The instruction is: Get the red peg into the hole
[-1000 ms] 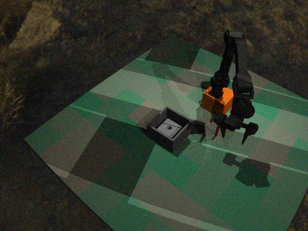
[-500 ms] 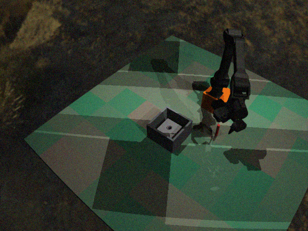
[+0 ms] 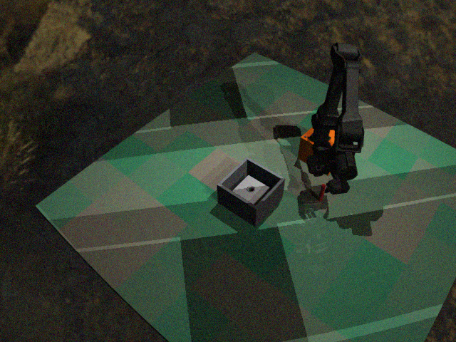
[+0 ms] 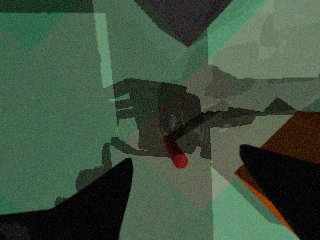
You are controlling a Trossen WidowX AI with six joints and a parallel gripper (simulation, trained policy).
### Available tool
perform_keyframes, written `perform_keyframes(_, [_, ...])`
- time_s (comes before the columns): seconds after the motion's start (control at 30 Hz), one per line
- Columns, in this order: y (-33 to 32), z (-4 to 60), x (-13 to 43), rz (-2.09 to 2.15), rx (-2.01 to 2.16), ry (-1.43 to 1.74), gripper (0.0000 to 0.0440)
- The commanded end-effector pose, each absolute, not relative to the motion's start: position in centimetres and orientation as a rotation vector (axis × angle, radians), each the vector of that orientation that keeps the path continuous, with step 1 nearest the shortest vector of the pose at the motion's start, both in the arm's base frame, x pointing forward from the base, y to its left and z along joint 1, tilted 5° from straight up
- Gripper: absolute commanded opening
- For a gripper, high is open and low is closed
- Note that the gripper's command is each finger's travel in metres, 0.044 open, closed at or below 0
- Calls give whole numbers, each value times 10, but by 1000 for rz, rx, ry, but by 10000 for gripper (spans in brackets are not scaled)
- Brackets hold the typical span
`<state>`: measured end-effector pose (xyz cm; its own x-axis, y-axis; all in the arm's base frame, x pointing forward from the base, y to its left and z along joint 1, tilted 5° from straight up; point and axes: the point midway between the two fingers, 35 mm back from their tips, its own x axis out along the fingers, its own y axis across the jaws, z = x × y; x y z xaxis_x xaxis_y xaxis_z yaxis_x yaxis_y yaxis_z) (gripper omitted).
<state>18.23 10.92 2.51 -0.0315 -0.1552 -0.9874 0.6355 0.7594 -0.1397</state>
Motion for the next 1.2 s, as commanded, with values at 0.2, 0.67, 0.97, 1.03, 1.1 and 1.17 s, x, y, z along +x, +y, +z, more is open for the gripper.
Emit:
perform_keyframes(0.2, [101, -13, 175, -757, 461, 1431, 403])
perform_keyframes(0.67, [102, -53, 167, -774, 538, 1379, 325])
perform_keyframes(0.97, [105, -59, 163, -799, 572, 1429, 98])
perform_keyframes(1.03, [106, -58, 163, -799, 574, 1445, 46])
perform_keyframes(1.1, [105, -58, 163, -802, 575, 1462, 0])
perform_keyframes(1.17, [103, -54, 168, -793, 565, 1437, 0])
